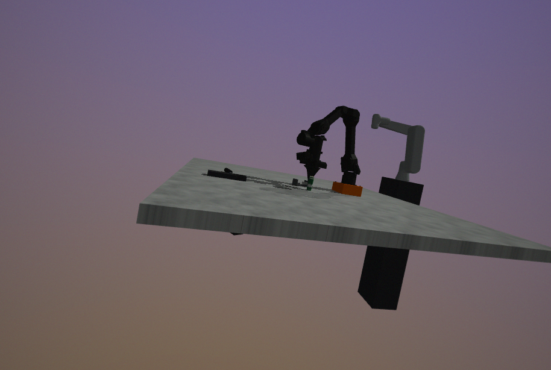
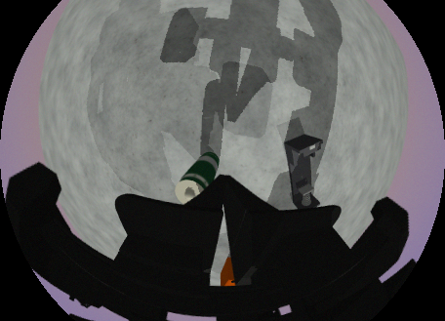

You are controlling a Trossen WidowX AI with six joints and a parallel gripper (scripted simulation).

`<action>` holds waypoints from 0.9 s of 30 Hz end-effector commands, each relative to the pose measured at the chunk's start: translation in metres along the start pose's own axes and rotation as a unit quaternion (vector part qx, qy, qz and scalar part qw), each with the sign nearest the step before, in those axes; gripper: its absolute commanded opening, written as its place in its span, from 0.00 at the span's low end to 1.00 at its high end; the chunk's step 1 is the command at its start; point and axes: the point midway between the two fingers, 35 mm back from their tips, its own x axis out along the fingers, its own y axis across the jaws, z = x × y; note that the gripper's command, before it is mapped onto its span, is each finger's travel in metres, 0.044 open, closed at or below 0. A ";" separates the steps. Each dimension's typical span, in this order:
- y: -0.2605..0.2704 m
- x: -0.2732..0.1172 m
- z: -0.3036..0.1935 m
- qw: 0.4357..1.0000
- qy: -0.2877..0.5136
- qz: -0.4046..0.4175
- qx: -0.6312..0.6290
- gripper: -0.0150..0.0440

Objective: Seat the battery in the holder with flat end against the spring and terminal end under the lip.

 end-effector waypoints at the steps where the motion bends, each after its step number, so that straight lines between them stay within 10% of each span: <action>1: 0.008 0.000 0.001 1.000 0.000 -0.001 0.001 0.25; 27: 0.038 -0.011 0.000 1.000 0.000 0.000 -0.001 0.25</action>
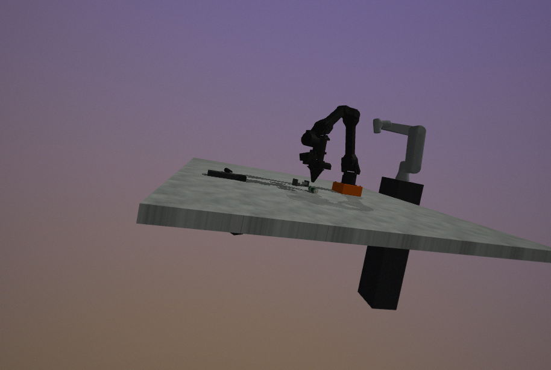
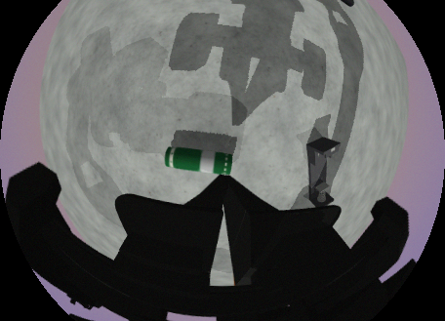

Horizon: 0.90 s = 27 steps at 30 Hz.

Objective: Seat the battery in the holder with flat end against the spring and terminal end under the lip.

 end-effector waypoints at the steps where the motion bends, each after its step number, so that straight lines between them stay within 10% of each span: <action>1: 0.002 -0.018 0.003 1.000 -0.003 0.002 0.000 0.25; 22: 0.002 -0.075 0.001 1.000 -0.002 0.001 0.000 0.25; 27: 0.007 -0.062 0.002 0.987 -0.002 0.002 0.159 0.48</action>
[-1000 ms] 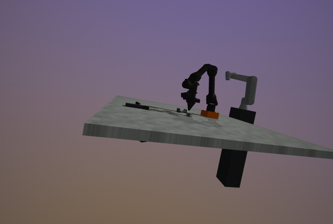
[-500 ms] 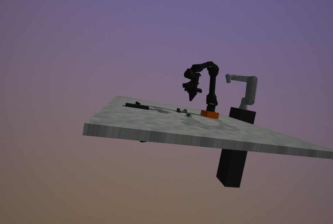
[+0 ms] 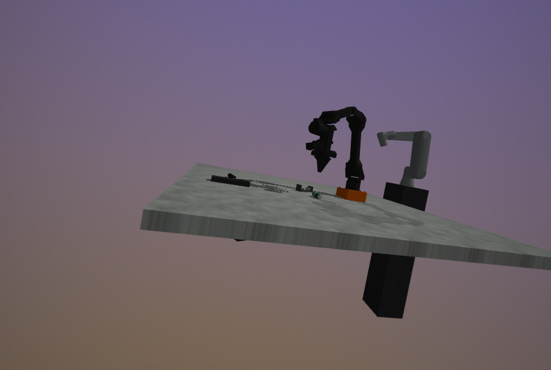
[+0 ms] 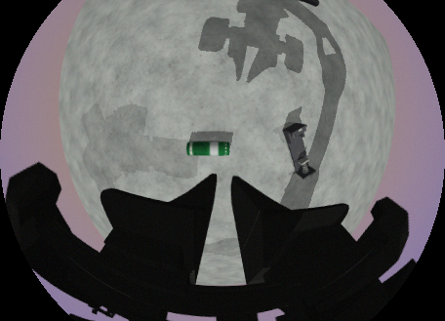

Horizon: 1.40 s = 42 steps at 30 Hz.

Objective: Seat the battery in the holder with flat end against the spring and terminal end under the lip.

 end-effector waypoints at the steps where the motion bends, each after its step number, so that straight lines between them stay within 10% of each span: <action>1: 0.004 0.014 -0.001 0.990 0.002 -0.002 0.144 0.52; 14: 0.019 0.061 -0.005 0.754 0.002 -0.002 0.656 0.65; 42: 0.020 0.069 -0.004 0.749 0.002 -0.002 0.662 0.65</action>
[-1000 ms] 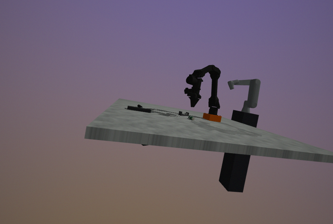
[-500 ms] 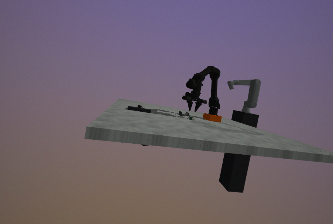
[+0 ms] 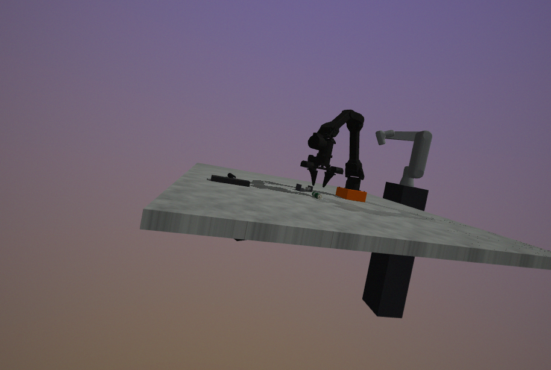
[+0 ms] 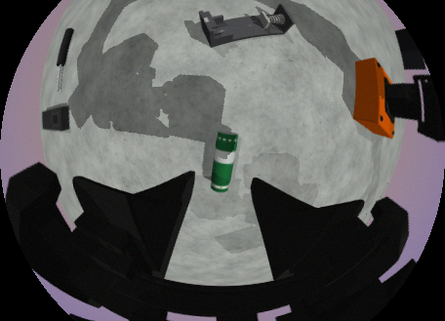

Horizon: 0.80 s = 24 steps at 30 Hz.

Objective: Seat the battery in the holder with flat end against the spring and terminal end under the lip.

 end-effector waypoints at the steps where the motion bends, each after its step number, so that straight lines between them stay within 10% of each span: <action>1: -0.001 0.007 -0.001 1.000 0.001 -0.002 0.004 0.65; 24: -0.001 0.044 0.000 1.000 0.001 -0.003 0.004 0.65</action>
